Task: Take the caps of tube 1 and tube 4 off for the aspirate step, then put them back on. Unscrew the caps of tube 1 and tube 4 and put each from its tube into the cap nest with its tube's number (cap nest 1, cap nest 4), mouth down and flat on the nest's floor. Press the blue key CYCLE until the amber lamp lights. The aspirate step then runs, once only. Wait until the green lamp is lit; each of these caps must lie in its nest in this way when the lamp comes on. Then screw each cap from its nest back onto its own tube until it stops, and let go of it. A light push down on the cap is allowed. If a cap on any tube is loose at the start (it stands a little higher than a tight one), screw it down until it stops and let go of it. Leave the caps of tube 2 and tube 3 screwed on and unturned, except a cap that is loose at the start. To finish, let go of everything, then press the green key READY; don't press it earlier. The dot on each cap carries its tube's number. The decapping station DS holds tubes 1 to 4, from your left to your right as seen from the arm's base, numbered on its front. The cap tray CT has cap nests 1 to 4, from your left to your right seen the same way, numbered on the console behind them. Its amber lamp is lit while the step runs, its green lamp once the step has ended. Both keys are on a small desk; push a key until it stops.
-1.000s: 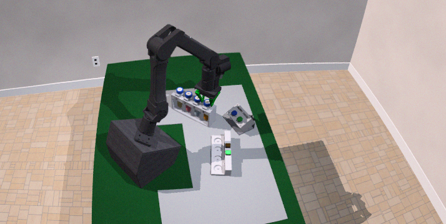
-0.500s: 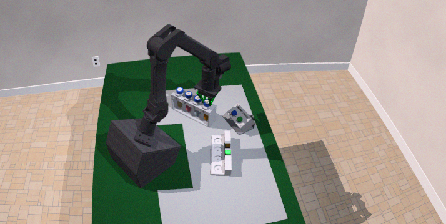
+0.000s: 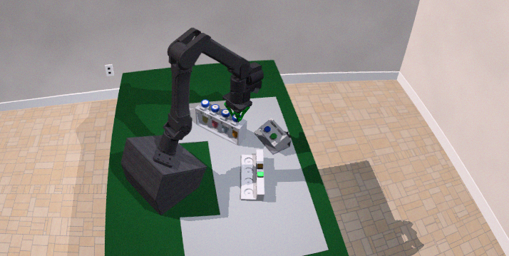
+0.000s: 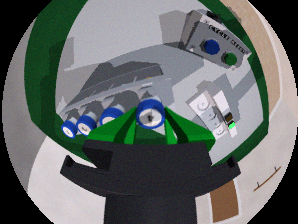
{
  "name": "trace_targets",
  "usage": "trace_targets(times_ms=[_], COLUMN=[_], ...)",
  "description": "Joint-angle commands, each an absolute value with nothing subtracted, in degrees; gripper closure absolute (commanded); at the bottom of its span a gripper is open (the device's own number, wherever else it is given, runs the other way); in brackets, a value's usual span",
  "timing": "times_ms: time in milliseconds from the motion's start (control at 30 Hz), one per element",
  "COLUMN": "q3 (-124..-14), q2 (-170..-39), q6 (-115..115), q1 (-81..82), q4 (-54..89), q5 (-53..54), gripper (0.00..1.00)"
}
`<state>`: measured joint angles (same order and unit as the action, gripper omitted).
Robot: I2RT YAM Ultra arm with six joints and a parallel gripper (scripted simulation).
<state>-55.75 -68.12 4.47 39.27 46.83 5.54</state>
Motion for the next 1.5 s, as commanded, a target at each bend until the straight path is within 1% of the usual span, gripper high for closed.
trace_targets(times_ms=[0, 267, 533, 567, 967, 1400, 1467], q3=[-55.9, -55.9, -55.9, -55.9, -55.9, -56.0, -56.0], q2=[-67.8, -67.9, -67.9, -67.9, -67.9, -67.8, -67.8], q6=[-4.3, -19.5, -22.5, -22.5, -22.5, 7.3, 7.3], q1=[39.3, 39.3, 39.3, 39.3, 39.3, 39.3, 39.3], q4=[46.7, 46.6, 46.6, 46.6, 46.6, 46.8, 46.8], q5=[5.6, 5.5, 5.6, 5.5, 5.5, 5.6, 5.6], gripper=[1.0, 1.0, 1.0, 0.51, 0.51, 0.51, 0.51])
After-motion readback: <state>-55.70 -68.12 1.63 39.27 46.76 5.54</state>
